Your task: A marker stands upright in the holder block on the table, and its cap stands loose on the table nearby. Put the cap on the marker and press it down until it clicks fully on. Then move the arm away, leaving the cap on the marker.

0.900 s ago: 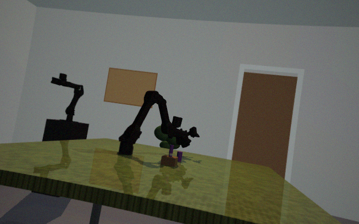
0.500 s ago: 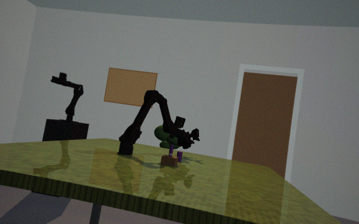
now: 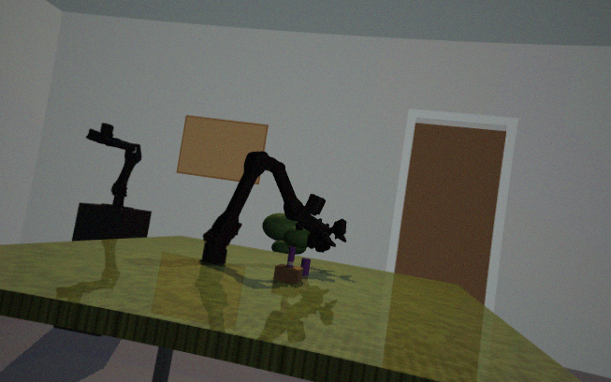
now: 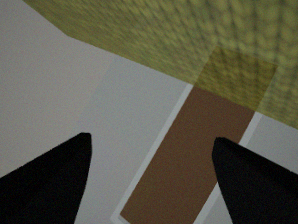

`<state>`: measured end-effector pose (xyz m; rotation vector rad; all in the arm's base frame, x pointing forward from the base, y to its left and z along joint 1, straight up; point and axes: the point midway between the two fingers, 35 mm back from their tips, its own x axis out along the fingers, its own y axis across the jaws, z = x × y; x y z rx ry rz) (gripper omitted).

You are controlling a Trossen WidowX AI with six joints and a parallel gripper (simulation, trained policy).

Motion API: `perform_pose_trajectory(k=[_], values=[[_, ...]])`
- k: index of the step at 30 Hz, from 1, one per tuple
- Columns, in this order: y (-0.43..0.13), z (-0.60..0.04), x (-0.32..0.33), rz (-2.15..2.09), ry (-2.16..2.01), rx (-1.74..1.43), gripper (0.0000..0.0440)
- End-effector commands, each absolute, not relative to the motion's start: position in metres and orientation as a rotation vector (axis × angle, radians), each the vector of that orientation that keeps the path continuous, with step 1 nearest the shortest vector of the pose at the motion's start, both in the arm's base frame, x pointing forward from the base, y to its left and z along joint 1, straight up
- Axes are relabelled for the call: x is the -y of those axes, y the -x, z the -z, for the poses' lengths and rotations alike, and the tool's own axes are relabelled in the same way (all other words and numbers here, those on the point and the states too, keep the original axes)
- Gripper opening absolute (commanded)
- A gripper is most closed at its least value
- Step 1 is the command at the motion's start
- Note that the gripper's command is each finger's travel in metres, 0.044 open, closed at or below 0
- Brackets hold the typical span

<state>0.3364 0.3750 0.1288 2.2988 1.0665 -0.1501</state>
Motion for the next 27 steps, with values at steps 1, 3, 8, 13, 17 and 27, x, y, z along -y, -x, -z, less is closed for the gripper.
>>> perform_pose_trajectory(k=[1,3,8,13,17,27], values=[[-0.345,-0.139,-0.37,0.178,-2.3,-1.068,0.0273],[-0.348,-0.14,-0.367,0.2,-2.295,-1.068,0.0279],[-0.354,-0.144,-0.359,0.254,-2.281,-1.07,0.0293],[-0.36,-0.148,-0.349,0.308,-2.267,-1.071,0.0306],[-0.364,-0.152,-0.341,0.351,-2.256,-1.073,0.0315],[-0.372,-0.158,-0.319,0.464,-2.227,-1.079,0.0332]])
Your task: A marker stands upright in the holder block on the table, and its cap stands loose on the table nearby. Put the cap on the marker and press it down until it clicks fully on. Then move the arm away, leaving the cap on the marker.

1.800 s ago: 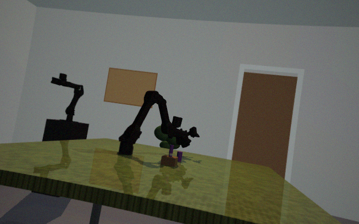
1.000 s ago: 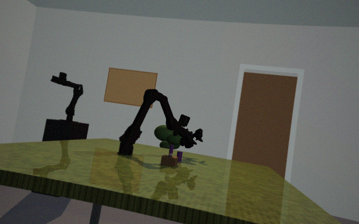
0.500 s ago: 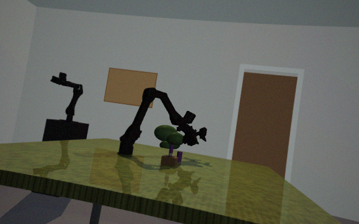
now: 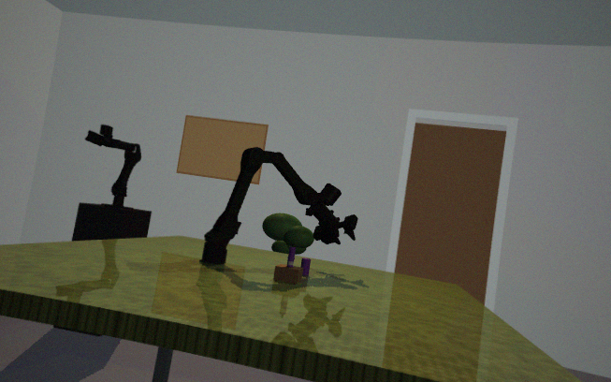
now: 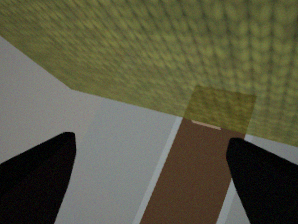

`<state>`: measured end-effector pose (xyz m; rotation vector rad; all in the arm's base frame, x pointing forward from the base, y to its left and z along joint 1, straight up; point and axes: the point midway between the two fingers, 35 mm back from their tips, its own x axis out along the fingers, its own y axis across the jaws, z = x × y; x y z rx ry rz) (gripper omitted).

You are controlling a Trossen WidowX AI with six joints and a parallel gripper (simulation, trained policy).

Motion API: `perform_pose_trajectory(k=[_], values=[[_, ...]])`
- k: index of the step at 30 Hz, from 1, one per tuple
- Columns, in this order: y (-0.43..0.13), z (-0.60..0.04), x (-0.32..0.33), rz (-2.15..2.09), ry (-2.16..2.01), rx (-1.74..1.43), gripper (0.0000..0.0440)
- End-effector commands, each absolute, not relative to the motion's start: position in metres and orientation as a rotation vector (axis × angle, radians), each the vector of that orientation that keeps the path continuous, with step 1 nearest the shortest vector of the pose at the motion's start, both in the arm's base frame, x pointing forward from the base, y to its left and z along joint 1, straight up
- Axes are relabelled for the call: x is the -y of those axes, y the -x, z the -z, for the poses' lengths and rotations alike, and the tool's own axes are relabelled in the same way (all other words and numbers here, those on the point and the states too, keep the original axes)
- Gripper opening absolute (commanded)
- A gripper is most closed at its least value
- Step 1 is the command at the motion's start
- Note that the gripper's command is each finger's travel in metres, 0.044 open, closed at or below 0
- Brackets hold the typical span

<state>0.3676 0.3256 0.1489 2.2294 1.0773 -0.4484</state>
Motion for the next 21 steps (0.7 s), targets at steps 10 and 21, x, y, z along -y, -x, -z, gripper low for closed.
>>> perform_pose_trajectory(k=[10,21], values=[[-0.375,-0.161,-0.295,0.584,-2.194,-1.088,0.0334],[-0.375,-0.164,-0.267,0.718,-2.156,-1.095,0.0331]])
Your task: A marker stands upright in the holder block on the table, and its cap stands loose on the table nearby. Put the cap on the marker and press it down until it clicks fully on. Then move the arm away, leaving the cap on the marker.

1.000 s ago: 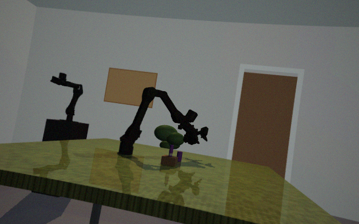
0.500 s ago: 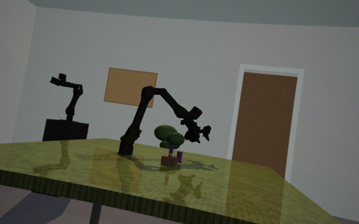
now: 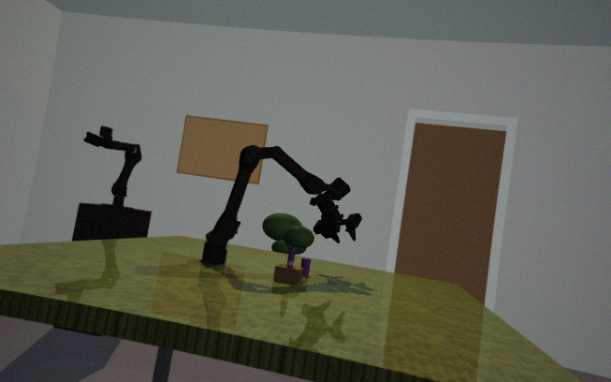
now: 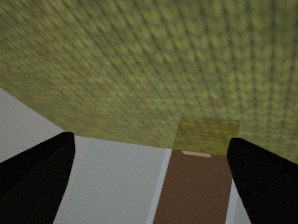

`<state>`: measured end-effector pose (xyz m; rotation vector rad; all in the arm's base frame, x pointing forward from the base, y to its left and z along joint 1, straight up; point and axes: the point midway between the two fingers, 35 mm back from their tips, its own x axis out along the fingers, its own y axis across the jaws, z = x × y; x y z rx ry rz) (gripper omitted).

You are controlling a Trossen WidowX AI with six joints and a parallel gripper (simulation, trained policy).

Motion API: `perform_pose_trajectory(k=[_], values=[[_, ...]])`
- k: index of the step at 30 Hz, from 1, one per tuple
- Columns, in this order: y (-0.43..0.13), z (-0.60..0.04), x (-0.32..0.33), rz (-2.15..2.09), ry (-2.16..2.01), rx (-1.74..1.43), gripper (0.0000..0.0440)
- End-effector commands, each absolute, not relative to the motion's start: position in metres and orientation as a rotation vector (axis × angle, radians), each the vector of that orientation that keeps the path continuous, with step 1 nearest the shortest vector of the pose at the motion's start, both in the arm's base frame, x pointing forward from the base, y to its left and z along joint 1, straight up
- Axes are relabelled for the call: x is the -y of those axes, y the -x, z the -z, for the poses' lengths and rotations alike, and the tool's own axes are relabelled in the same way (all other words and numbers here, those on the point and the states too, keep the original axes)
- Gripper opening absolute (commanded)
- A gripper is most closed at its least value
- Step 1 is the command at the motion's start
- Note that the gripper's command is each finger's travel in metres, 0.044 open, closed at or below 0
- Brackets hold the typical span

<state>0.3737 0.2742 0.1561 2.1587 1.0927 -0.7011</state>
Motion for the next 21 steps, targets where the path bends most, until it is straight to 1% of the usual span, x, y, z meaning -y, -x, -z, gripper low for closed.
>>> perform_pose_trajectory(k=[1,21], values=[[-0.375,-0.164,-0.264,0.73,-2.152,-1.095,0.0331],[-0.366,-0.167,-0.212,0.976,-2.079,-1.078,0.0331]])
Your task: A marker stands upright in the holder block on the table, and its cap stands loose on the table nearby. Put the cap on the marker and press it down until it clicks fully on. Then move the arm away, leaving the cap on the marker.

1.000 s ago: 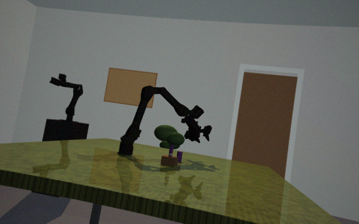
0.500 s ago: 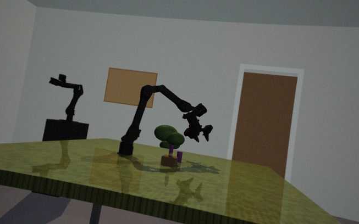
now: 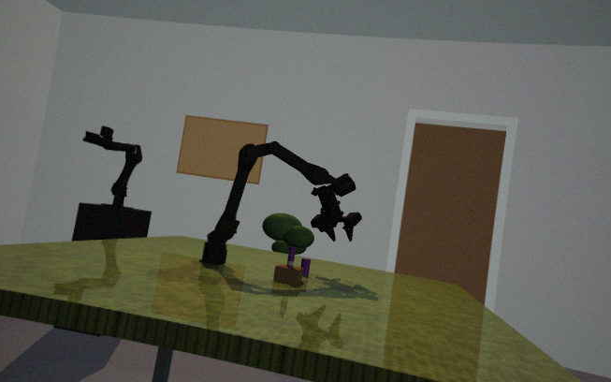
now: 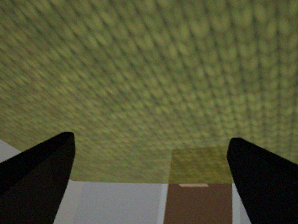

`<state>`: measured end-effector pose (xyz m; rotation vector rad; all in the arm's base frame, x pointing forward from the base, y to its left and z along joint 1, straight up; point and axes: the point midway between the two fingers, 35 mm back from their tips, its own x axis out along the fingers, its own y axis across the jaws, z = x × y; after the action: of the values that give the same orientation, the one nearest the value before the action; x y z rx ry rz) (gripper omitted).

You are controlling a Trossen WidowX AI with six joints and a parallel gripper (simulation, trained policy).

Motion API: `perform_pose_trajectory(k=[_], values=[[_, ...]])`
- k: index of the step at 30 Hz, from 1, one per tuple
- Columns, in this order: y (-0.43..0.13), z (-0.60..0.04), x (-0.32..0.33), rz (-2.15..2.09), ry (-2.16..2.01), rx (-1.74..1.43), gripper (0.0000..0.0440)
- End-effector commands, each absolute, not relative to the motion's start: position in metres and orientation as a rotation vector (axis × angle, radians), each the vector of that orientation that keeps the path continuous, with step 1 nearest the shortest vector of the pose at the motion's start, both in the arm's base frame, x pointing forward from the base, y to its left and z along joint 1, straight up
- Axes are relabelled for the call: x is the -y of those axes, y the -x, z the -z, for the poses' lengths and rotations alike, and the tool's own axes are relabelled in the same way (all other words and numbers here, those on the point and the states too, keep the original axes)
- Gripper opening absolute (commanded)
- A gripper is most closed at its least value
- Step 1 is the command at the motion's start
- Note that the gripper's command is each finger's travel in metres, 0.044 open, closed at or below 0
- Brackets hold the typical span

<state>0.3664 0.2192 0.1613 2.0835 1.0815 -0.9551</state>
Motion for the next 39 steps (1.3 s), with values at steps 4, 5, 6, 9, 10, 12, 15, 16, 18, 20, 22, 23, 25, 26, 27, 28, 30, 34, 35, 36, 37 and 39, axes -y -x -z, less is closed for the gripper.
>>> perform_pose_trajectory(k=[4,5,6,9,10,12,15,16,18,20,22,23,25,26,27,28,30,34,35,36,37,39], values=[[-0.364,-0.167,-0.201,1.025,-2.062,-1.071,0.0331],[-0.363,-0.167,-0.199,1.038,-2.058,-1.068,0.0331],[-0.362,-0.166,-0.196,1.05,-2.053,-1.066,0.0331],[-0.36,-0.166,-0.189,1.088,-2.04,-1.059,0.0332],[-0.359,-0.166,-0.186,1.1,-2.035,-1.057,0.0332],[-0.358,-0.165,-0.181,1.125,-2.025,-1.052,0.0332],[-0.355,-0.164,-0.174,1.163,-2.01,-1.044,0.0332],[-0.354,-0.163,-0.172,1.175,-2.005,-1.042,0.0332],[-0.352,-0.162,-0.167,1.2,-1.994,-1.037,0.0332],[-0.35,-0.161,-0.162,1.225,-1.982,-1.031,0.0332],[-0.349,-0.16,-0.158,1.25,-1.97,-1.025,0.0332],[-0.348,-0.16,-0.156,1.262,-1.964,-1.022,0.0332],[-0.346,-0.158,-0.151,1.287,-1.952,-1.016,0.0333],[-0.345,-0.158,-0.149,1.299,-1.945,-1.013,0.0333],[-0.344,-0.157,-0.147,1.311,-1.939,-1.01,0.0333],[-0.343,-0.156,-0.145,1.323,-1.932,-1.007,0.0333],[-0.341,-0.155,-0.141,1.347,-1.919,-1.0,0.0333],[-0.337,-0.152,-0.133,1.394,-1.89,-0.988,0.0334],[-0.336,-0.151,-0.131,1.406,-1.883,-0.984,0.0334],[-0.335,-0.15,-0.129,1.417,-1.875,-0.981,0.0334],[-0.334,-0.149,-0.127,1.428,-1.867,-0.978,0.0334],[-0.332,-0.148,-0.124,1.451,-1.852,-0.972,0.0335]])
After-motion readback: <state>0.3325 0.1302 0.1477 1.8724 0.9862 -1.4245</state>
